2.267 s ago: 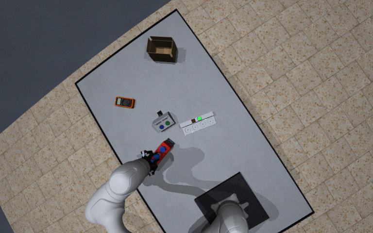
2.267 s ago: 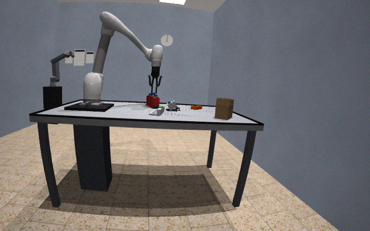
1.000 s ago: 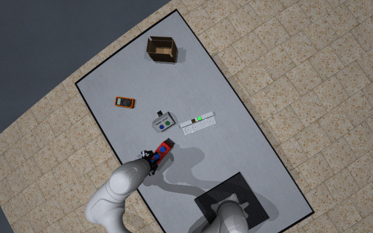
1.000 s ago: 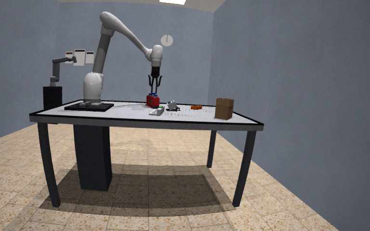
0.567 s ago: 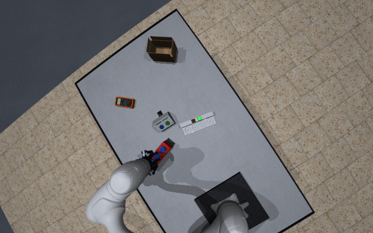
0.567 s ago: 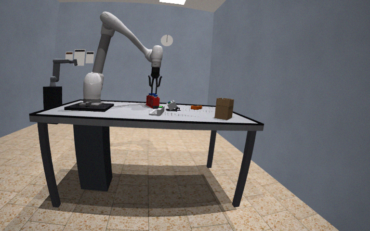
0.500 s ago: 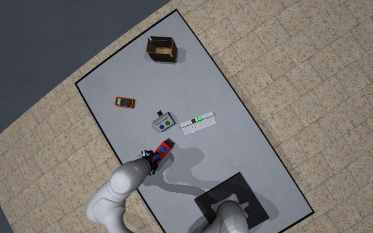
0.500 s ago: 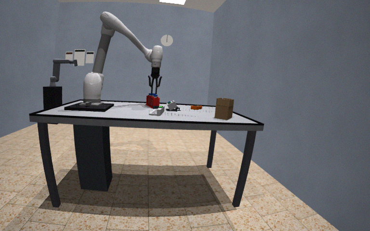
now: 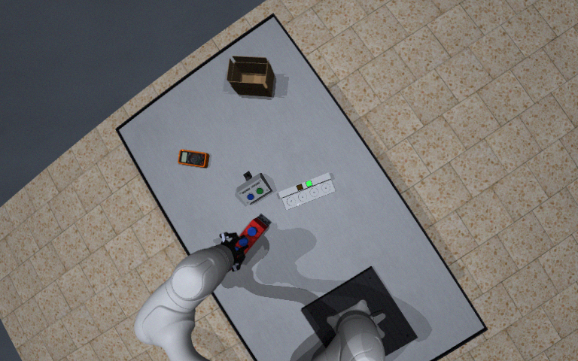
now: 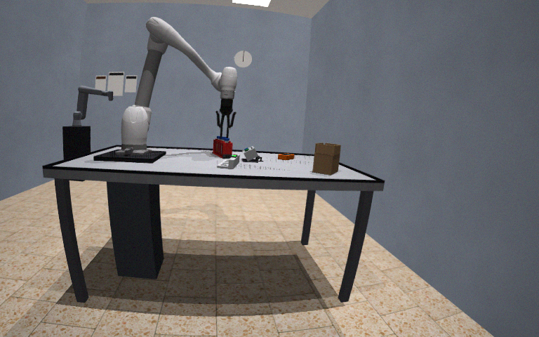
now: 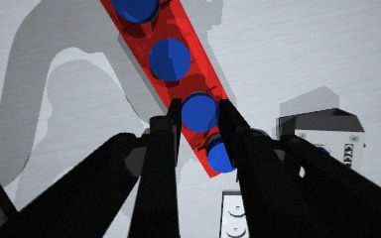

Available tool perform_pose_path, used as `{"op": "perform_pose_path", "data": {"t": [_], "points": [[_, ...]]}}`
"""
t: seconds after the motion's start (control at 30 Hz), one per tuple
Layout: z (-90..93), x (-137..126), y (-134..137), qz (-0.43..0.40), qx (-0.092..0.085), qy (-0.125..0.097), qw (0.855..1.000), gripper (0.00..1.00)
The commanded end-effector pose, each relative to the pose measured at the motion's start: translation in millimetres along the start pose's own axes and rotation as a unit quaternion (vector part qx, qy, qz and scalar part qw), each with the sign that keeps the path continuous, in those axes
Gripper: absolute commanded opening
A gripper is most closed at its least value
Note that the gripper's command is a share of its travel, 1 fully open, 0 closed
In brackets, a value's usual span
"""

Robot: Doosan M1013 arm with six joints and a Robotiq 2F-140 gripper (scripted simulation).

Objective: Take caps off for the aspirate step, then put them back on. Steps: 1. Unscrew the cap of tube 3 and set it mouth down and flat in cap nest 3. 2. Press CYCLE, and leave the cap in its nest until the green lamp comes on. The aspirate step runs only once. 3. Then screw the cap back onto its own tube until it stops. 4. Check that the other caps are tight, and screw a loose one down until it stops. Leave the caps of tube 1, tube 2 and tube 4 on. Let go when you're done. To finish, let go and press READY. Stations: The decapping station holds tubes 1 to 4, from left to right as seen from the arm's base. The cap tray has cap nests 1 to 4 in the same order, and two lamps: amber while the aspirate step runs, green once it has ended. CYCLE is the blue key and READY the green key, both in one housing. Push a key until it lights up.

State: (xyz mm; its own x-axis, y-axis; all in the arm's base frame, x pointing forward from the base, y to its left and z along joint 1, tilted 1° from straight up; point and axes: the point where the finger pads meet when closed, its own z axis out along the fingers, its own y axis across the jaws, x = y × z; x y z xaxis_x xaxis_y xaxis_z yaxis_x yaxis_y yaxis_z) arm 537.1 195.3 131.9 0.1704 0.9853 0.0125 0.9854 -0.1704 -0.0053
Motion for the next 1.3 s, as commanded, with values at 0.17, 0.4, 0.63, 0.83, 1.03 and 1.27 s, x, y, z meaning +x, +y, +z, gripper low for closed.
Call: {"op": "perform_pose_path", "data": {"t": [0.17,0.4,0.63,0.83,1.03,1.27], "points": [[0.6,-0.4,1.1,0.0,-0.001,0.0,1.0,0.41],[0.6,-0.4,1.1,0.0,-0.001,0.0,1.0,0.41],[0.6,-0.4,1.1,0.0,-0.001,0.0,1.0,0.41],[6.1,-1.0,0.7,-0.102,0.0,0.0,0.995,0.41],[8.0,-0.2,0.4,-0.18,0.0,0.002,0.984,0.41],[11.4,-0.5,0.7,-0.315,0.0,0.002,0.949,0.41]]}}
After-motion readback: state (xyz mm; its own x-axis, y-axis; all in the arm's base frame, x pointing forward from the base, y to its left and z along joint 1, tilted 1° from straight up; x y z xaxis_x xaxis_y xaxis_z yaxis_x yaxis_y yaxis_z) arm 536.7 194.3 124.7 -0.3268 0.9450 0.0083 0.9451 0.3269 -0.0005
